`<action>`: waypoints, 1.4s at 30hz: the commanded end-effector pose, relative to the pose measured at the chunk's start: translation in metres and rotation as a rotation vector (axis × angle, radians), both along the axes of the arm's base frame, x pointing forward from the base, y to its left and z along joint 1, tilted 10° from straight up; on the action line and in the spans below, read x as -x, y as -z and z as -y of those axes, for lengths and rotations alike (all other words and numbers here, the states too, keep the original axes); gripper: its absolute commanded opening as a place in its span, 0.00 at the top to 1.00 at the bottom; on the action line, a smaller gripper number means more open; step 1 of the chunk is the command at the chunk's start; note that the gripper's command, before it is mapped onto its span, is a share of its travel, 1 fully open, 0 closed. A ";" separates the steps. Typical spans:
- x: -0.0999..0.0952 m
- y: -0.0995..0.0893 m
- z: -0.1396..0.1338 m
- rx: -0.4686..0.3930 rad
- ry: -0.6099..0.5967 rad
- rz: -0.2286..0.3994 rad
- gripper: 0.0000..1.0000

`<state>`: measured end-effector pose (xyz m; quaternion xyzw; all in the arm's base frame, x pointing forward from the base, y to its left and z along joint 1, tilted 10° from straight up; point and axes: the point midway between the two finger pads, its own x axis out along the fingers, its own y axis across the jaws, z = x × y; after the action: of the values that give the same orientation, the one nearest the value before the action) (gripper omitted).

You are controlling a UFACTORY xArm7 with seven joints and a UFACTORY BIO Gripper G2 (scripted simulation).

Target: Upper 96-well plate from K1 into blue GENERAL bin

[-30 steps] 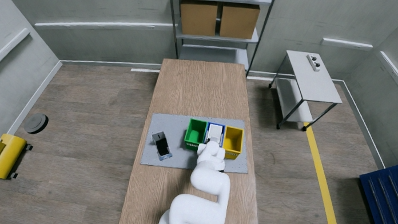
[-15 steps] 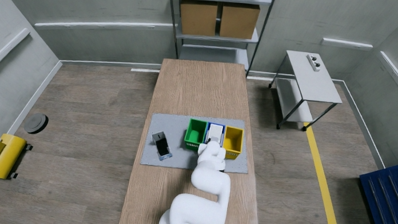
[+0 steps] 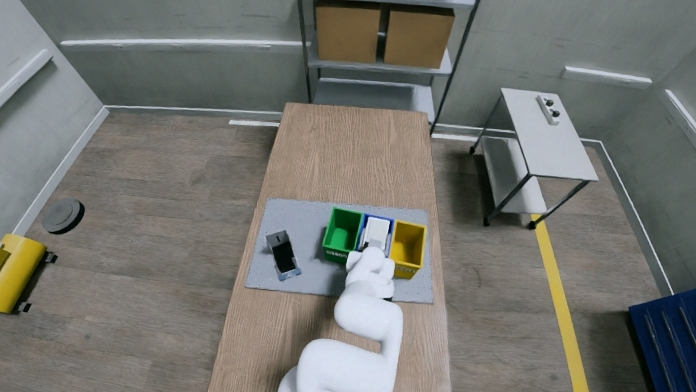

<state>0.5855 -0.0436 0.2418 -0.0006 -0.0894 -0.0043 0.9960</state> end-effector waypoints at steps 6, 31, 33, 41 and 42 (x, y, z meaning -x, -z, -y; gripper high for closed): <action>0.000 -0.001 0.000 0.000 0.000 0.003 1.00; -0.006 0.031 0.000 0.000 0.000 0.003 1.00; -0.006 0.031 0.000 0.000 0.000 0.003 1.00; -0.006 0.031 0.000 0.000 0.000 0.003 1.00; -0.006 0.031 0.000 0.000 0.000 0.003 1.00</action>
<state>0.5914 -0.0434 0.2097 -0.0006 -0.0895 -0.0045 0.9960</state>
